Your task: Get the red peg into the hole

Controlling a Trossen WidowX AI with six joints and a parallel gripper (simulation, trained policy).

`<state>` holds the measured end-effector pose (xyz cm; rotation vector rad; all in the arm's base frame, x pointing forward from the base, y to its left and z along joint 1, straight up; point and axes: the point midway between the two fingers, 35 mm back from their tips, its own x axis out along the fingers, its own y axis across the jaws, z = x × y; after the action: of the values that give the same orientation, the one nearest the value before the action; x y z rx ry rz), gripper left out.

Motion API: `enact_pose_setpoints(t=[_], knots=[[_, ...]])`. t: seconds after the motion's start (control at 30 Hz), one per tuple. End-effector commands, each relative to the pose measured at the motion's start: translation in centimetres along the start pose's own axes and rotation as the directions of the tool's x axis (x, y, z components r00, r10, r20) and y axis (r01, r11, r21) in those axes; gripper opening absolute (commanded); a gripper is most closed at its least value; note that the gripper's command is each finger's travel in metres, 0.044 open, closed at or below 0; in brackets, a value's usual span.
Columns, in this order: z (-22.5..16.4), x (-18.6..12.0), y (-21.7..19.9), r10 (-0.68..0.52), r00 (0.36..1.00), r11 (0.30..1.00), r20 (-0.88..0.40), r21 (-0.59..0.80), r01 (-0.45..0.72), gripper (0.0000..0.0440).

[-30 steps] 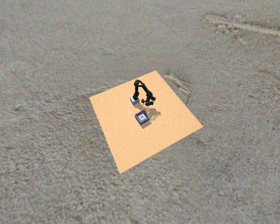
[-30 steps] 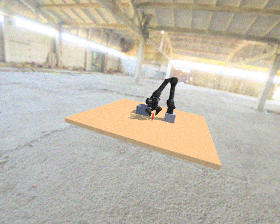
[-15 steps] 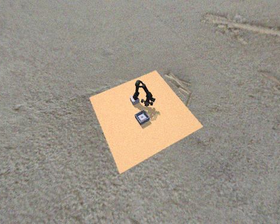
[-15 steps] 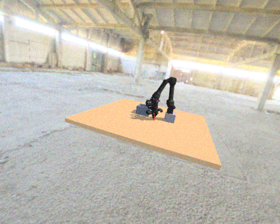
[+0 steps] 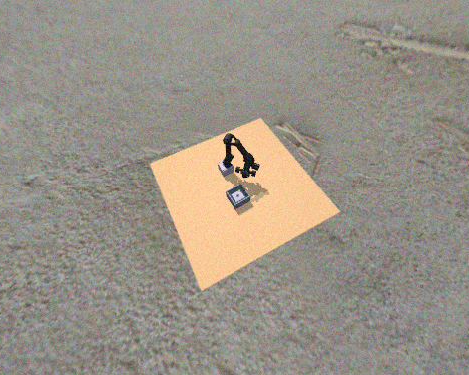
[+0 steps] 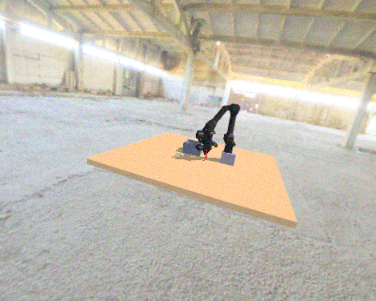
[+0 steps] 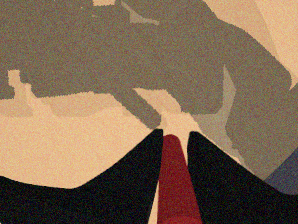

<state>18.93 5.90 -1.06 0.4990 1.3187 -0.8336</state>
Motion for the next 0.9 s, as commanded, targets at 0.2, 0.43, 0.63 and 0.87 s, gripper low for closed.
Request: enact_pose_setpoints(t=[0.2,0.43,0.63,0.87], knots=[[2.7,-2.4,0.0,0.015,0.996,0.999,0.083,-0.048,-0.011,0.0000],[4.8,-4.2,0.1,0.020,0.992,0.997,0.126,-0.076,-0.011,0.0000],[6.8,-5.6,0.4,0.025,0.989,0.997,0.148,-0.079,-0.013,0.0000],[9.6,-7.0,0.7,0.029,0.986,0.998,0.165,-0.066,-0.019,0.0000]])
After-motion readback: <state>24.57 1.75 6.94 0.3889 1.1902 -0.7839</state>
